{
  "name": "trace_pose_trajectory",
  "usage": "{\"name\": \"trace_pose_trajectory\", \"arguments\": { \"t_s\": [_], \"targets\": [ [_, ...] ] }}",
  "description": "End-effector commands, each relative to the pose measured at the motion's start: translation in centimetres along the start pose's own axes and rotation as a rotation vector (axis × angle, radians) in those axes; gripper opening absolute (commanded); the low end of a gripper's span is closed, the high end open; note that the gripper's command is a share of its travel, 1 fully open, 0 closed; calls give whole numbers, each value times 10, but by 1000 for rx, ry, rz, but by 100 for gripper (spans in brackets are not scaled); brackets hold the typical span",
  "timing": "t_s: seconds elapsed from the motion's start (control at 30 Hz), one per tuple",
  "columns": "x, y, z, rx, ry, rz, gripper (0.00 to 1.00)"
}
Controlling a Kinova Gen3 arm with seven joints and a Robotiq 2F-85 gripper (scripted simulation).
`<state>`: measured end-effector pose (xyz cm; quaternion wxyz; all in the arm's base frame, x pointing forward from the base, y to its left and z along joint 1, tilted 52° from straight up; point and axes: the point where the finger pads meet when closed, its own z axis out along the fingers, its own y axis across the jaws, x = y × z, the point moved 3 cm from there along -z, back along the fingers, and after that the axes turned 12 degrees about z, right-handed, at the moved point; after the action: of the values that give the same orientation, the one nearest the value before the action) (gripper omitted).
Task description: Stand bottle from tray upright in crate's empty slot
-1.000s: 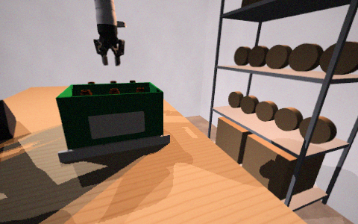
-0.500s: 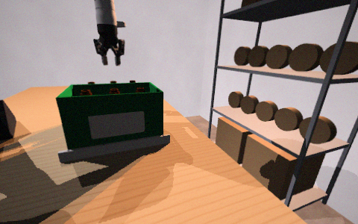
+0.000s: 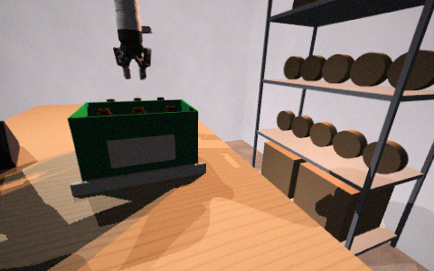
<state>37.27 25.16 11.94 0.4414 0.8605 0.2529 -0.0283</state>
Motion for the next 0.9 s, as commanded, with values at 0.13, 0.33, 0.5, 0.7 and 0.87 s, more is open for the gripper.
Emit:
{"name": "trace_pose_trajectory", "arguments": {
  "t_s": [0.13, 0.33, 0.5, 0.7, 0.87],
  "targets": [
    [1, -2, 7, 4, 0, 9, 64],
    [1, -2, 14, 4, 0, 9, 64],
    [1, -2, 19, 4, 0, 9, 64],
    [1, -2, 28, 4, 0, 9, 64],
    [1, -2, 35, 4, 0, 9, 64]
  ]
}}
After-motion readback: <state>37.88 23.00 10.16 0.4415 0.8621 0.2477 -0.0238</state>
